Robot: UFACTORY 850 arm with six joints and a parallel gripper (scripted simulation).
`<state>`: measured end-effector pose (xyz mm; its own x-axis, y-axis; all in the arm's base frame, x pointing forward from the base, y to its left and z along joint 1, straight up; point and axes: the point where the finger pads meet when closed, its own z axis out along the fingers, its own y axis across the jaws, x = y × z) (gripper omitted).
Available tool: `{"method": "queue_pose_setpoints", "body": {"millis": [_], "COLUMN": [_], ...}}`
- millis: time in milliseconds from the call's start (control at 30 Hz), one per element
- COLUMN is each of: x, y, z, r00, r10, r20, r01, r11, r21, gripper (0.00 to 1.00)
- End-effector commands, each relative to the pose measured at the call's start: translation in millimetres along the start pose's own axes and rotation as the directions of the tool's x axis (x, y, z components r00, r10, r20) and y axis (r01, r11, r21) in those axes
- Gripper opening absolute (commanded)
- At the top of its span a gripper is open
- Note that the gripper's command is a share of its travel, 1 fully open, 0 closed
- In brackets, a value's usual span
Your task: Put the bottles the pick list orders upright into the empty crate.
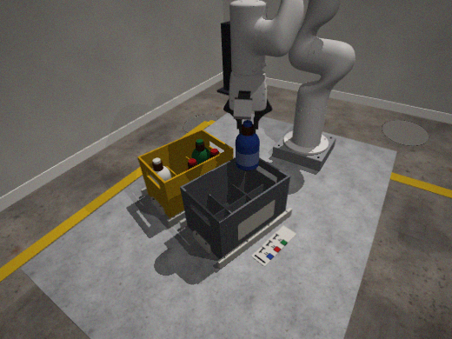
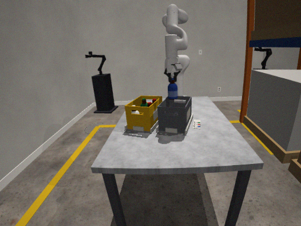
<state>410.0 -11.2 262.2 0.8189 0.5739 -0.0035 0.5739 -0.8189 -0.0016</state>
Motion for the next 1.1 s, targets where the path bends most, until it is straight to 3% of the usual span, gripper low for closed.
{"method": "queue_pose_setpoints", "body": {"millis": [0,1067], "x": [0.6,0.7], "y": [0.4,0.5], "z": [2.8,30.9], "r00": [1.0,1.0], "r10": [0.0,0.0], "r20": [-0.002,-0.002], "r01": [0.0,0.0], "r11": [1.0,1.0], "r21": [-0.001,-0.001], "gripper": [0.0,0.0]}}
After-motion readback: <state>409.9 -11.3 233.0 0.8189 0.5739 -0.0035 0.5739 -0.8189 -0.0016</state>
